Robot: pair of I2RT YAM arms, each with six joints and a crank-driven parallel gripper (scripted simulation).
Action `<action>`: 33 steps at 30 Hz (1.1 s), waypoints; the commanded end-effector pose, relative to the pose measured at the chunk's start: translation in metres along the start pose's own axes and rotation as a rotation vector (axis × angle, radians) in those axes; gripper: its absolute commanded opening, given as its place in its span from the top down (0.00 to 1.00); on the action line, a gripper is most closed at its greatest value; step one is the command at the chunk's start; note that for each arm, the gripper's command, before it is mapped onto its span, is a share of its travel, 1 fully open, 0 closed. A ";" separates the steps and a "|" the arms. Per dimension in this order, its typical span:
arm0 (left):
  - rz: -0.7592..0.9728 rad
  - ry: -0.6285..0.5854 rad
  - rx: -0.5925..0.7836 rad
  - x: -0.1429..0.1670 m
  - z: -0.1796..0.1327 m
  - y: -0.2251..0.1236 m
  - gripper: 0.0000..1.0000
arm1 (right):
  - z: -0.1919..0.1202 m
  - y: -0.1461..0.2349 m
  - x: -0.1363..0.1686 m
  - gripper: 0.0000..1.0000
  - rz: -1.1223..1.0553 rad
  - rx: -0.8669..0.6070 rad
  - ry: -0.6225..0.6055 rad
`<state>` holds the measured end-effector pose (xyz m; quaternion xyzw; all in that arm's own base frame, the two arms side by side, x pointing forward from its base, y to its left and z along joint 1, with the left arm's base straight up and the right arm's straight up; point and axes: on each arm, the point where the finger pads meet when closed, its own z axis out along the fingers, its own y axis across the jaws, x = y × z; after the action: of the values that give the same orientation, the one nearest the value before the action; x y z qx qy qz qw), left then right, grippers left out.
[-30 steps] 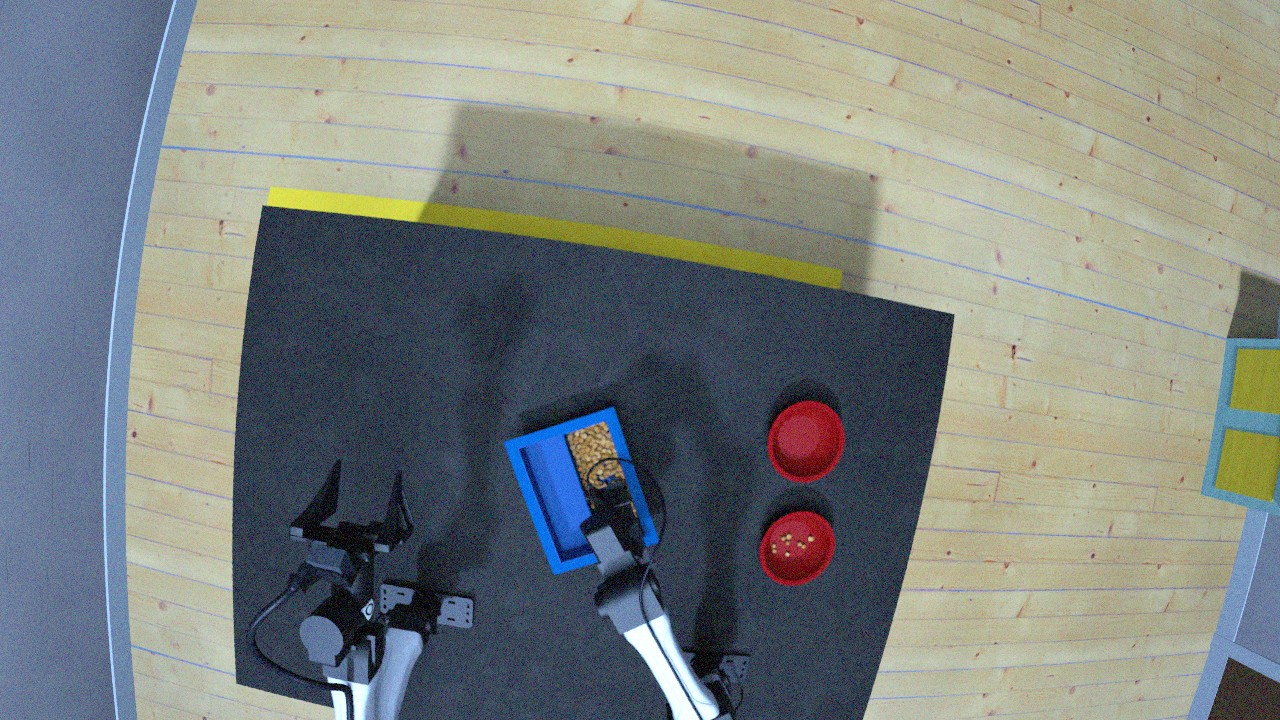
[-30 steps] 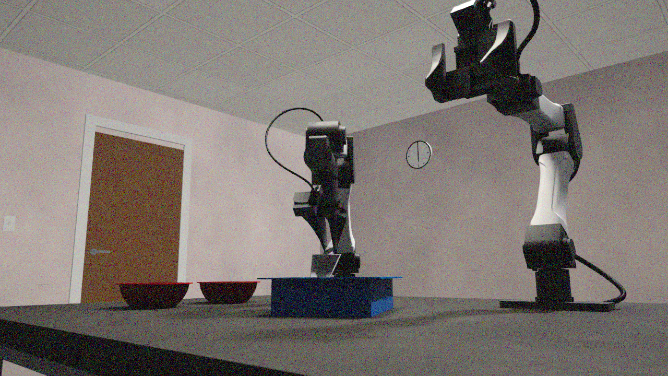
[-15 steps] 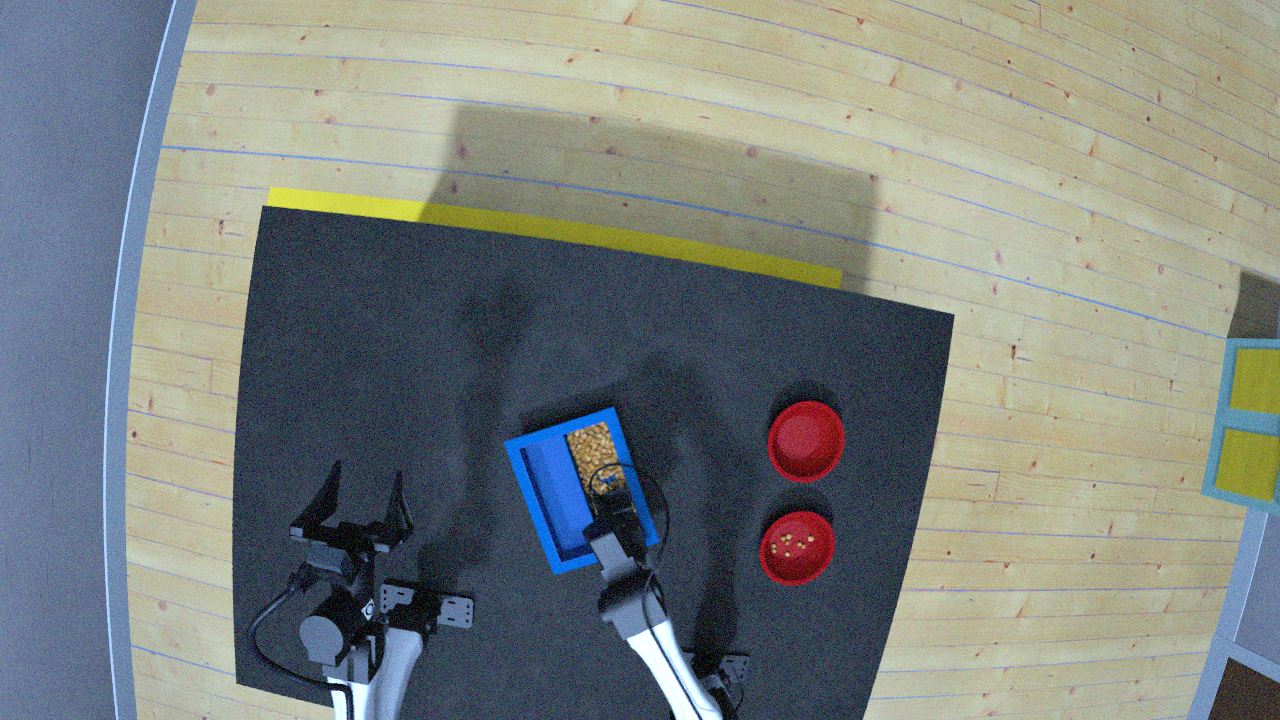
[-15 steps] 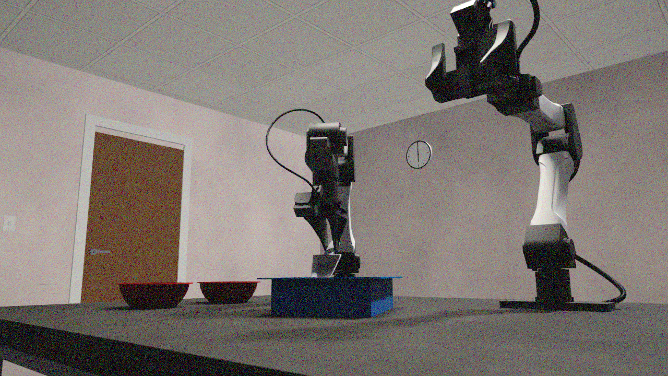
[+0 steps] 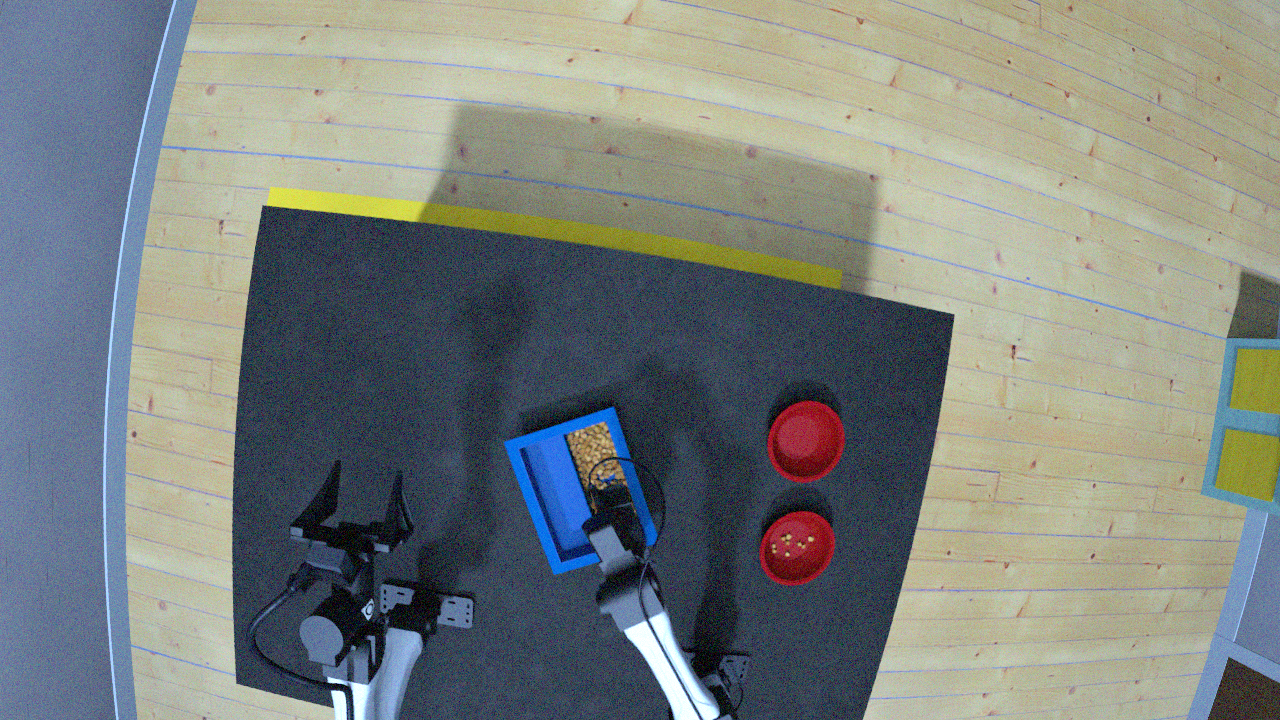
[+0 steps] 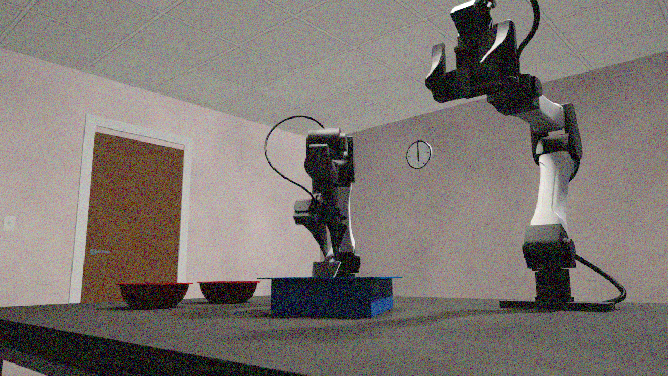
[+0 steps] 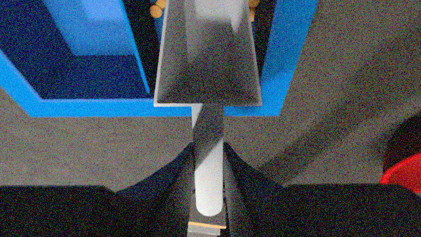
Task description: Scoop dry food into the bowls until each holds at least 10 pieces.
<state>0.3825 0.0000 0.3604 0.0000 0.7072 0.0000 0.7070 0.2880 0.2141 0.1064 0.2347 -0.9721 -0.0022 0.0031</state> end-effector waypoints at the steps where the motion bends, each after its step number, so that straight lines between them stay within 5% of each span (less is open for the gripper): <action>1: -0.001 -0.052 0.000 -0.020 -0.002 0.000 0.00 | 0.001 -0.002 -0.007 1.00 -0.006 -0.002 -0.029; 6: -0.001 -0.052 0.000 -0.020 -0.002 0.000 0.00 | -0.013 0.001 -0.009 1.00 0.001 -0.007 -0.062; 7: -0.001 -0.052 0.000 -0.020 -0.002 0.000 0.00 | 0.005 -0.001 -0.010 1.00 -0.005 0.002 -0.005; 33: -0.001 -0.052 0.000 -0.020 -0.002 0.000 0.00 | 0.014 -0.003 -0.032 1.00 -0.002 0.003 -0.010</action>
<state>0.3825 0.0000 0.3604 0.0000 0.7072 0.0000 0.7070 0.3102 0.2253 0.0946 0.2345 -0.9721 -0.0042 -0.0020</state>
